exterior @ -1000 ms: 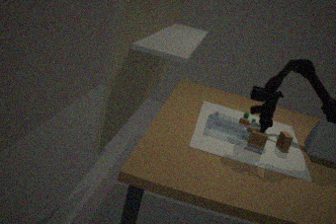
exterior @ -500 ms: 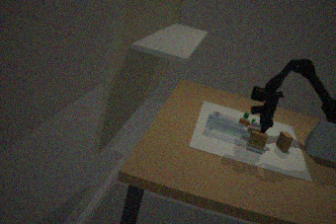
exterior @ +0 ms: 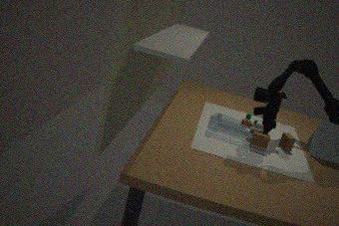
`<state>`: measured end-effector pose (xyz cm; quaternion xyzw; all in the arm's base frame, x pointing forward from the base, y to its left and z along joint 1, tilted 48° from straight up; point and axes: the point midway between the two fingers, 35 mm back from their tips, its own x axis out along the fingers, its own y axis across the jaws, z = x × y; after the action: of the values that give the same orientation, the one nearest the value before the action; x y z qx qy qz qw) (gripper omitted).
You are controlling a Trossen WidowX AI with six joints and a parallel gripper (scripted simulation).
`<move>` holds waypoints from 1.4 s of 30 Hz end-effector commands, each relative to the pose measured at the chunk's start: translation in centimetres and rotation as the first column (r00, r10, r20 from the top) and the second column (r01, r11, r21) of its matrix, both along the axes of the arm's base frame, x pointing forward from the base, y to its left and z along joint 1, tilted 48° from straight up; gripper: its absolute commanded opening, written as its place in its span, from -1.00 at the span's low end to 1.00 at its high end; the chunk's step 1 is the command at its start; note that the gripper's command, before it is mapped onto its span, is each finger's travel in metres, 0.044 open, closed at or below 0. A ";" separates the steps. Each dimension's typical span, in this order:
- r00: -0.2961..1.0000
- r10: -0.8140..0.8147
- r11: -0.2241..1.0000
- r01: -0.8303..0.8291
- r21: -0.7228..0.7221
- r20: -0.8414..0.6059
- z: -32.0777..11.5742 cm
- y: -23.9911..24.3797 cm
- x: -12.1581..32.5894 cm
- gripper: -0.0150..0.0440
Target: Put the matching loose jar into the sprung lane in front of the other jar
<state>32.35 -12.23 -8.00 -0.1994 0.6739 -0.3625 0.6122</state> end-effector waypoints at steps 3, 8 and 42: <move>1.000 0.000 1.000 0.000 -0.011 0.010 0.1 -0.2 0.1 -0.49; 1.000 0.000 1.000 0.000 -0.011 0.010 0.1 -0.2 0.0 -0.49; 1.000 0.000 1.000 0.000 -0.010 0.010 0.4 0.6 -0.1 0.55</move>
<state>32.09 -11.94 -7.89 -0.2022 0.6704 -0.3658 0.6130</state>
